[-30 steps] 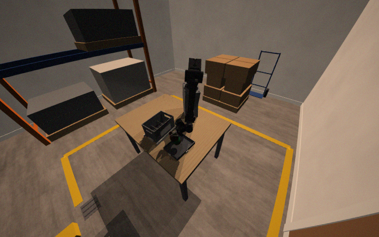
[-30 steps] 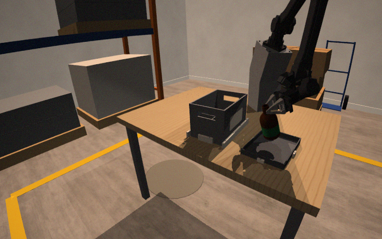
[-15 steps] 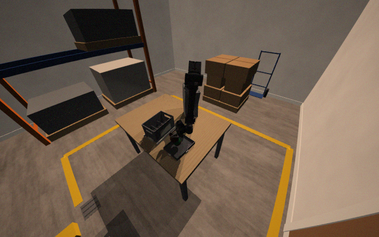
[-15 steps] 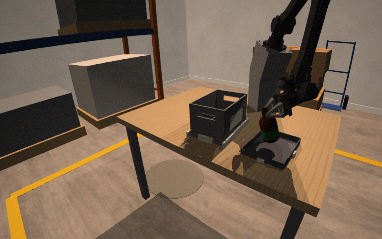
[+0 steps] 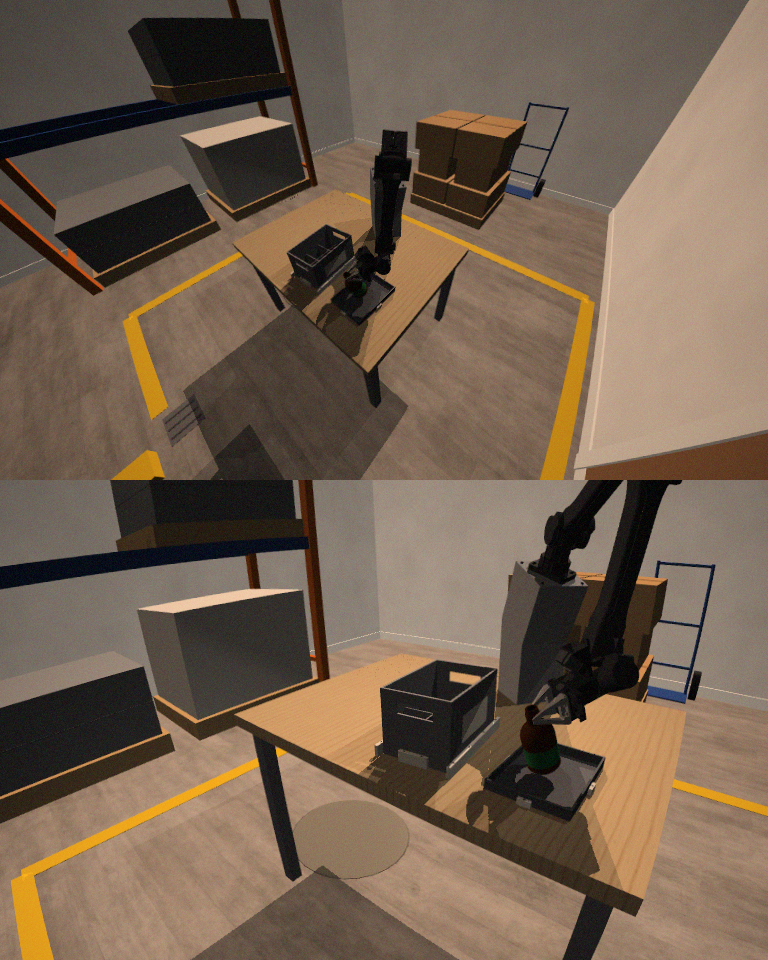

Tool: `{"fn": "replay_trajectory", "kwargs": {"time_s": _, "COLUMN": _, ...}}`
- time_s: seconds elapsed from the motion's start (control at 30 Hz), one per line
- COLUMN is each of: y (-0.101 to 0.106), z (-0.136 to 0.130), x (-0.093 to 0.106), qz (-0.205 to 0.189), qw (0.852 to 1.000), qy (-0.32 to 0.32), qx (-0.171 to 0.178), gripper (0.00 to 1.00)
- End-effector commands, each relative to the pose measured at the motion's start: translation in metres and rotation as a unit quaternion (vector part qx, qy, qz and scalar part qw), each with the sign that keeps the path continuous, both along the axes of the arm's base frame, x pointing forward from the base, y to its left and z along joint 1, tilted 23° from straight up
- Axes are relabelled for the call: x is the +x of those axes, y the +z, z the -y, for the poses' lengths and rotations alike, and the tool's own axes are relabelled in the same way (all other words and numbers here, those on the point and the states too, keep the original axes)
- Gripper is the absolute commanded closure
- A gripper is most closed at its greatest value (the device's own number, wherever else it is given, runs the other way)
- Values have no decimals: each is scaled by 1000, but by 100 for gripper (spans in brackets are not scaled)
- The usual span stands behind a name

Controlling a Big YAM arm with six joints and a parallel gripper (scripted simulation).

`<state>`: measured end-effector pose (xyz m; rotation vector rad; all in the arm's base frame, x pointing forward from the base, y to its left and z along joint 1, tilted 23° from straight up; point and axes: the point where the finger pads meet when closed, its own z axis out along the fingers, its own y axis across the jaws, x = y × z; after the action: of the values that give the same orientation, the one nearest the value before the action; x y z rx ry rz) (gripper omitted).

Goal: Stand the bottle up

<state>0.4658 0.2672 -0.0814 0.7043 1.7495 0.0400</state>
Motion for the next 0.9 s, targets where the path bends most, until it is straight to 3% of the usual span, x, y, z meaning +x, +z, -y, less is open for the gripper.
{"fn": "replay_trajectory", "kwargs": {"time_s": 0.0, "y": 12, "z": -11, "x": 2, "qz": 20, "qw": 1000, "qy": 2, "qx": 18, "gripper": 100}}
{"fn": "replay_trajectory", "kwargs": {"time_s": 0.07, "y": -2, "z": -9, "x": -1, "qz": 12, "qw": 1000, "qy": 2, "qx": 11, "gripper": 100}}
{"fn": "replay_trajectory", "kwargs": {"time_s": 0.3, "y": -8, "z": -10, "x": -1, "qz": 11, "qw": 1000, "qy": 2, "qx": 9, "gripper": 100}}
{"fn": "replay_trajectory", "kwargs": {"time_s": 0.87, "y": -8, "z": -14, "x": 2, "qz": 15, "qw": 1000, "qy": 2, "qx": 14, "gripper": 100}}
